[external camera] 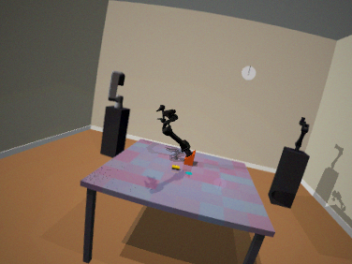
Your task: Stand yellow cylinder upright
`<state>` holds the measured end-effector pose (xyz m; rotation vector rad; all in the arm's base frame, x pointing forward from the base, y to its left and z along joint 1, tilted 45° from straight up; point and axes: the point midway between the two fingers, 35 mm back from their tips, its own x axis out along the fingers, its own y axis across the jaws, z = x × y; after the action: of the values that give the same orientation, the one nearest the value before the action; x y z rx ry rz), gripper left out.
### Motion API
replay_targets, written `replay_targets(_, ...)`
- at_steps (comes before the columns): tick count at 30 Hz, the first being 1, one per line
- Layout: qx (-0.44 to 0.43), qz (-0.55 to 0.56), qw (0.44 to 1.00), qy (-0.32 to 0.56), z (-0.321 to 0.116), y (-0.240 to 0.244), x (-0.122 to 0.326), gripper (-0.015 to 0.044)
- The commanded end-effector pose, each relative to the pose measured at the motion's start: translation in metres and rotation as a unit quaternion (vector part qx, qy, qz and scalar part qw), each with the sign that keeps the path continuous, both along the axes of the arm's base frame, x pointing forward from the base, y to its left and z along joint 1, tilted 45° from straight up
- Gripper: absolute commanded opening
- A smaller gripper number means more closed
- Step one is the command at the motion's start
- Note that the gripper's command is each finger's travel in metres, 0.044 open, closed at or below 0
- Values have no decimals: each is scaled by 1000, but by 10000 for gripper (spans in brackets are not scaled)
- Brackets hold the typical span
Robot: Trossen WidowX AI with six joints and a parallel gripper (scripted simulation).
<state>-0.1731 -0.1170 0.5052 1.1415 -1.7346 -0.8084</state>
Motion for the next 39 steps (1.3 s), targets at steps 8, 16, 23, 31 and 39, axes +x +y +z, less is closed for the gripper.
replay_targets(8, -134, -44, 966, -217, 9, 51, -50, 309)
replay_targets(16, -347, -71, 839, -413, 6, 136, -97, 309)
replay_targets(23, -548, -54, 668, -501, -12, 226, -117, 309)
replay_targets(31, -756, 13, 438, -486, -49, 333, -107, 309)
replay_targets(39, -902, 123, 212, -356, -99, 429, -57, 309)
